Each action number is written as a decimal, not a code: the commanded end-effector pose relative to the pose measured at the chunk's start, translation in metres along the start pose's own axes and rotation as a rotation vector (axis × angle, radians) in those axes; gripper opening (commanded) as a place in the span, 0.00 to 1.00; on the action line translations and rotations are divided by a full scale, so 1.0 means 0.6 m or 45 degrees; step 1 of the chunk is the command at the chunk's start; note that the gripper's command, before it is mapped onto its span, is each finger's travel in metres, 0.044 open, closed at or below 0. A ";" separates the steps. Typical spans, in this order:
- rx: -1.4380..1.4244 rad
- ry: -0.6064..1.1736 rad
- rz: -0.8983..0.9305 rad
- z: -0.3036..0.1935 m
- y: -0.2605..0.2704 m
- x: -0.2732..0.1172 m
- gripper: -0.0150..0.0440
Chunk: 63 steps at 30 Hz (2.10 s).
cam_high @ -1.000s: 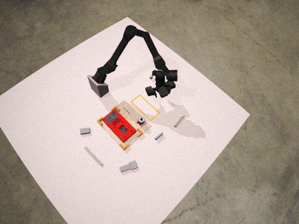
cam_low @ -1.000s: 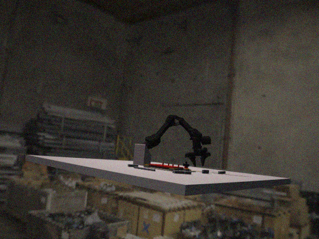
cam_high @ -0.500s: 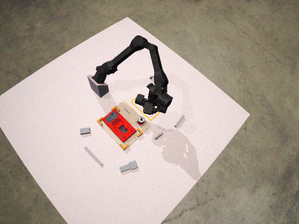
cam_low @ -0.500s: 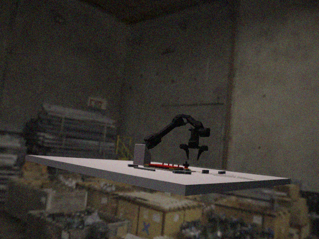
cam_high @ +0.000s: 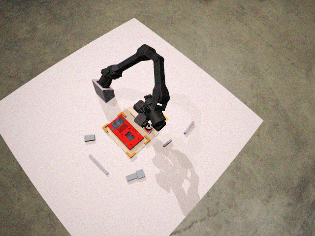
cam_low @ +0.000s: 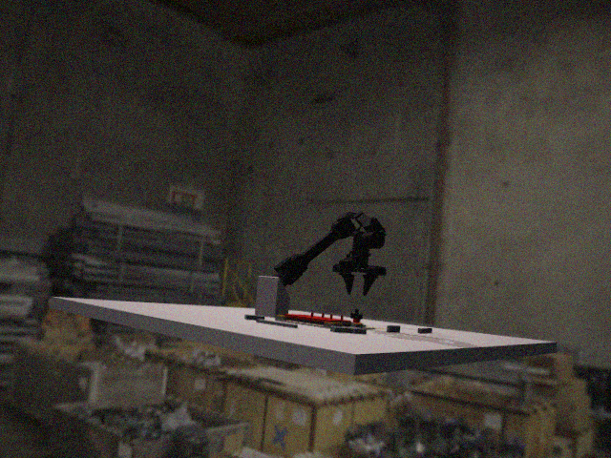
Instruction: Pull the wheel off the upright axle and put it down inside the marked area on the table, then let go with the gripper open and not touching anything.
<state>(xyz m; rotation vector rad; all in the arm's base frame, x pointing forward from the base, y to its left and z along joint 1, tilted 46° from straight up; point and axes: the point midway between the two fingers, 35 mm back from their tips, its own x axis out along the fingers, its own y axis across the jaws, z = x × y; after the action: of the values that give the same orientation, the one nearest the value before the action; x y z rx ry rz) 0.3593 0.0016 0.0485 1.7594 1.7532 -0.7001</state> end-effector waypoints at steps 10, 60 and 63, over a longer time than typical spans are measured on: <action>0.008 0.007 -0.001 -0.010 0.008 0.043 0.76; 0.001 0.007 -0.006 -0.012 0.004 0.106 0.25; 0.002 0.007 -0.006 -0.012 0.005 0.105 0.25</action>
<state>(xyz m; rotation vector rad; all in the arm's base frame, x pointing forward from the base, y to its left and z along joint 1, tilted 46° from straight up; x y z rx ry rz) 0.3627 0.0552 0.0071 1.7551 1.7654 -0.6971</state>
